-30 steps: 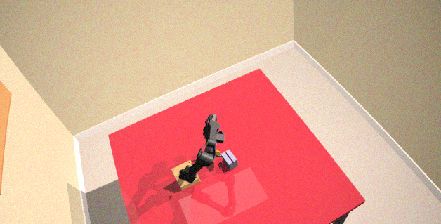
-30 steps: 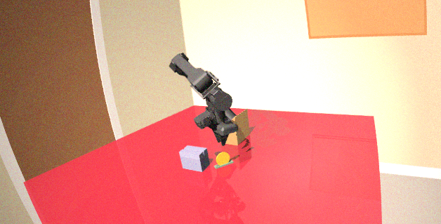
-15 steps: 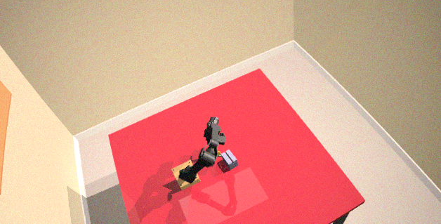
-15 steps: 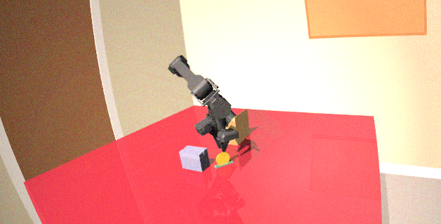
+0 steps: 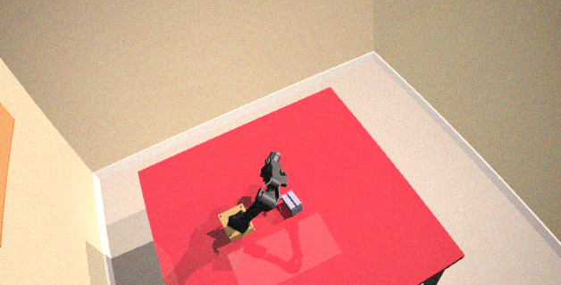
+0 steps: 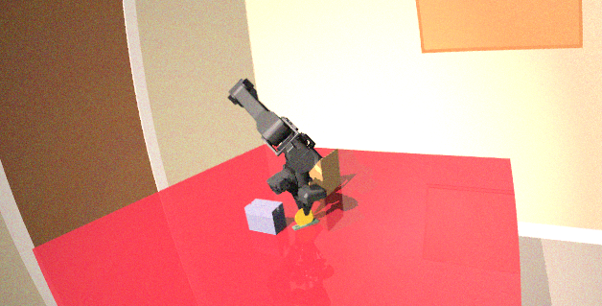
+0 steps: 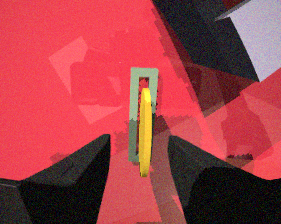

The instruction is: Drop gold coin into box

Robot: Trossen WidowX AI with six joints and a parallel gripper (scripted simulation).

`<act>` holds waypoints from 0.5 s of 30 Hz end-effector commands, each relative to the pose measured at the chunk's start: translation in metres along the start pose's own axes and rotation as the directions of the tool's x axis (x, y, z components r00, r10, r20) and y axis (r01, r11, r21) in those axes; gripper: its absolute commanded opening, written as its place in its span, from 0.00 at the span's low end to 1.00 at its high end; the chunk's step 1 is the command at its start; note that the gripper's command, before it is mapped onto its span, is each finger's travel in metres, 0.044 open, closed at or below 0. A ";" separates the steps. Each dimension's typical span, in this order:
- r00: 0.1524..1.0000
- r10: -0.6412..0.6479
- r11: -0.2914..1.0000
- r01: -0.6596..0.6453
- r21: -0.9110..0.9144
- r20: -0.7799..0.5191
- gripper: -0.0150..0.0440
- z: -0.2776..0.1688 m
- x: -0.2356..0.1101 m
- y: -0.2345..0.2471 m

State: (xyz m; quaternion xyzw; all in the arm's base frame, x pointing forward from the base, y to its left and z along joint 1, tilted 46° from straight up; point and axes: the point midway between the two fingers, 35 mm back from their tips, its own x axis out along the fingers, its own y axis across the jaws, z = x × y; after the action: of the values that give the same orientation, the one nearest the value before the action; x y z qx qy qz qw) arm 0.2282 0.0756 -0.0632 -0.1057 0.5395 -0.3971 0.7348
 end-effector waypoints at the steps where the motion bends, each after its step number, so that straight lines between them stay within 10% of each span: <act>1: 1.000 -0.009 1.000 0.009 -0.006 -0.001 0.53 -0.001 0.009 -0.002; 15: 1.000 -0.011 1.000 0.011 -0.005 0.000 0.53 -0.001 0.031 -0.003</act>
State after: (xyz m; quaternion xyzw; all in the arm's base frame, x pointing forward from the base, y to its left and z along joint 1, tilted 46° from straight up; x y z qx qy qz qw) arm 0.2300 0.0581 -0.0793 -0.1065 0.5387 -0.3981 0.7348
